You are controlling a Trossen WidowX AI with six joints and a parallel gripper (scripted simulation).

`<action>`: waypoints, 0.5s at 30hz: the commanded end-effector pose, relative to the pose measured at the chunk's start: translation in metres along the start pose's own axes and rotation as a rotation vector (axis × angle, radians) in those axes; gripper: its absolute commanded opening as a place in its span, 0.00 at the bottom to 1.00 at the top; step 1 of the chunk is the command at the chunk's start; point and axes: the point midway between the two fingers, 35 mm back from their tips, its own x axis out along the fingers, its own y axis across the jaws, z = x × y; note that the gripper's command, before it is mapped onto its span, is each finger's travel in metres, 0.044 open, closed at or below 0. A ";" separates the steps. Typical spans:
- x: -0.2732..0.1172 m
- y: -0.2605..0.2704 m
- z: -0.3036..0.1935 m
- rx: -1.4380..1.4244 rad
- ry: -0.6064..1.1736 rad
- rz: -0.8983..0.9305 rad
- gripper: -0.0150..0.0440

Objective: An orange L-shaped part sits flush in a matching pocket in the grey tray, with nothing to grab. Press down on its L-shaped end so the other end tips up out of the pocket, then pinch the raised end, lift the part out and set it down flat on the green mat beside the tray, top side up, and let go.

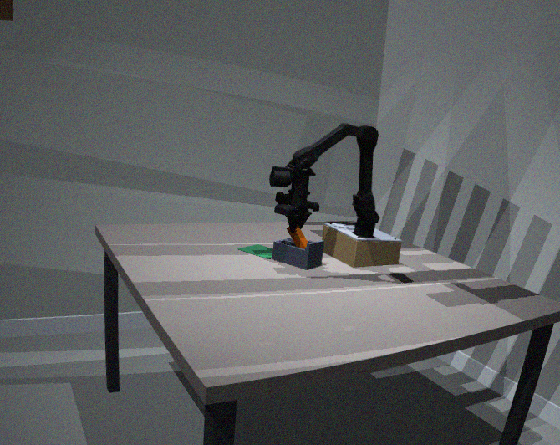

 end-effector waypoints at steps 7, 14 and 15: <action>-0.019 0.002 0.000 0.001 0.001 0.008 0.25; -0.029 0.002 0.000 0.001 0.001 0.008 0.25; -0.031 0.002 0.000 0.001 0.001 0.008 0.25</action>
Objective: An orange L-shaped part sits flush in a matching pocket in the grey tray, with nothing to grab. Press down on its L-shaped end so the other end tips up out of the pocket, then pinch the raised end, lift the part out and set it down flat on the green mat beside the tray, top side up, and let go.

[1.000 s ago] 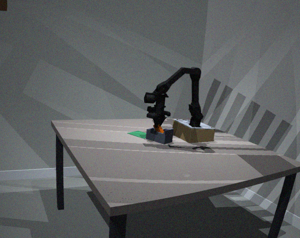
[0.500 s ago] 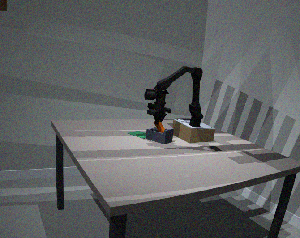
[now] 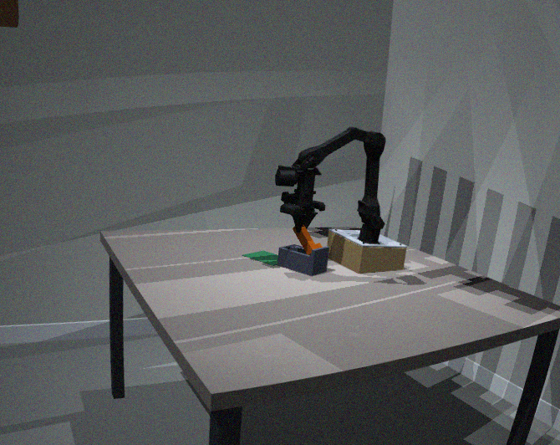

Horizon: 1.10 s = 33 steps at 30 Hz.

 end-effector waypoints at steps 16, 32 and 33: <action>-0.027 0.001 0.000 0.000 0.000 0.008 0.25; -0.026 -0.004 0.052 0.000 -0.004 0.007 0.25; -0.026 -0.005 0.056 0.000 -0.005 0.007 0.25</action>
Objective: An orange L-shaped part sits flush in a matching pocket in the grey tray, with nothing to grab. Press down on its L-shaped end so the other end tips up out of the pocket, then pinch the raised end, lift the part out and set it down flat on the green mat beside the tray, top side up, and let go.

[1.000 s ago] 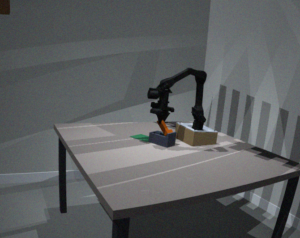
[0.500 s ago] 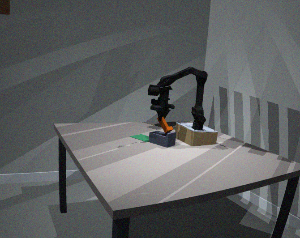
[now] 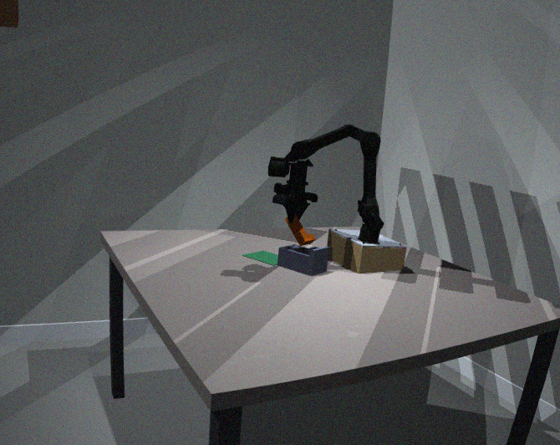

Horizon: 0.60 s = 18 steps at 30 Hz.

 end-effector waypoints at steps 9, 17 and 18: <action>-0.002 -0.005 0.059 -0.003 -0.009 0.001 0.25; -0.002 -0.007 0.094 -0.003 -0.012 0.001 0.25; -0.003 -0.008 0.098 -0.003 -0.013 0.001 0.25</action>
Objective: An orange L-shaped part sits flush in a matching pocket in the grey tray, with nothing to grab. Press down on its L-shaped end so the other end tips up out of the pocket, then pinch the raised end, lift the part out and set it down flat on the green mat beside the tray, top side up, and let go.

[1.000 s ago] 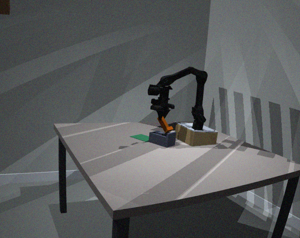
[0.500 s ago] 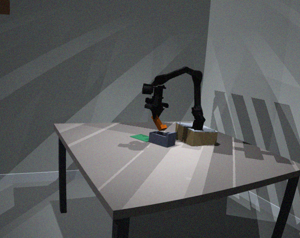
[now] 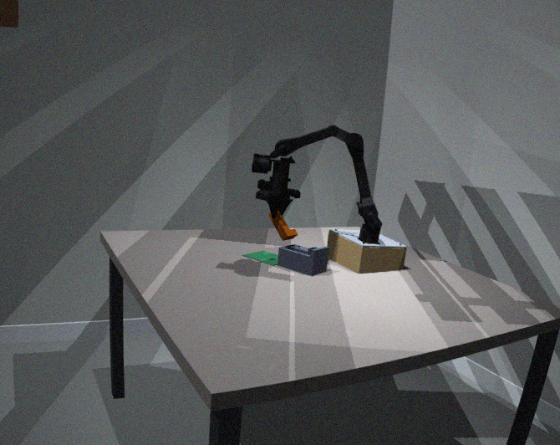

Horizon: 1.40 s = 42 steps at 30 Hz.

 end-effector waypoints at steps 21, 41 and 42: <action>0.008 -0.005 0.047 -0.004 -0.009 -0.003 0.25; 0.040 -0.005 0.047 -0.004 -0.009 -0.003 0.25; 0.042 -0.005 0.047 -0.004 -0.009 -0.003 0.25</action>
